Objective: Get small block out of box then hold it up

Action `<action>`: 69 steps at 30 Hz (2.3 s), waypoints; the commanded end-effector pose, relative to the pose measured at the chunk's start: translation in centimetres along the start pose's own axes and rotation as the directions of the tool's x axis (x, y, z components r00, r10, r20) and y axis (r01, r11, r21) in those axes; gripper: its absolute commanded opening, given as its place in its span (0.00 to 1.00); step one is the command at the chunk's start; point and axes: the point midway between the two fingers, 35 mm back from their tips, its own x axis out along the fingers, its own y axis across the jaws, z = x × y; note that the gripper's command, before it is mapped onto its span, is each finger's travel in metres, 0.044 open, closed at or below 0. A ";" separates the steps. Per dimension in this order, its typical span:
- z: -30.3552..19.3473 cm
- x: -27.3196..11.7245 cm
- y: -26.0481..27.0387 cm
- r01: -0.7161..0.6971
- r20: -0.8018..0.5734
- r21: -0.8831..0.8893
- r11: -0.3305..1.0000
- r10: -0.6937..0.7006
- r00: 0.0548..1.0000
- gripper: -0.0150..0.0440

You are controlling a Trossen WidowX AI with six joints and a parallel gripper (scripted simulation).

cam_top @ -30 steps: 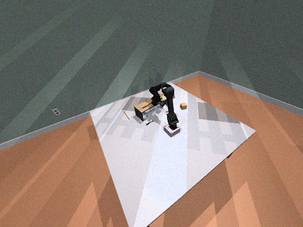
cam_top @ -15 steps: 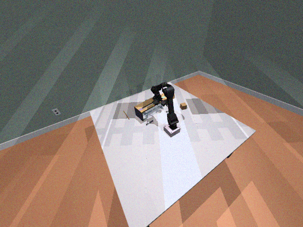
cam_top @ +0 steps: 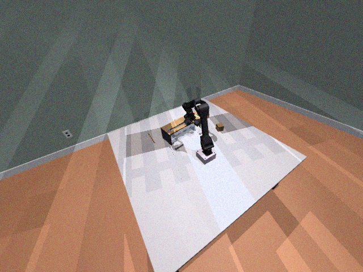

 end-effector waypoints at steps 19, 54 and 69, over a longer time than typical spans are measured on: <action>-2.1 0.9 0.1 -0.005 0.000 -0.003 1.000 0.005 1.000 0.93; -5.7 -4.6 1.7 -0.081 0.098 0.979 0.189 -0.080 0.992 0.74; -6.5 -4.6 3.1 -0.250 0.218 0.179 -0.952 -0.210 0.953 0.74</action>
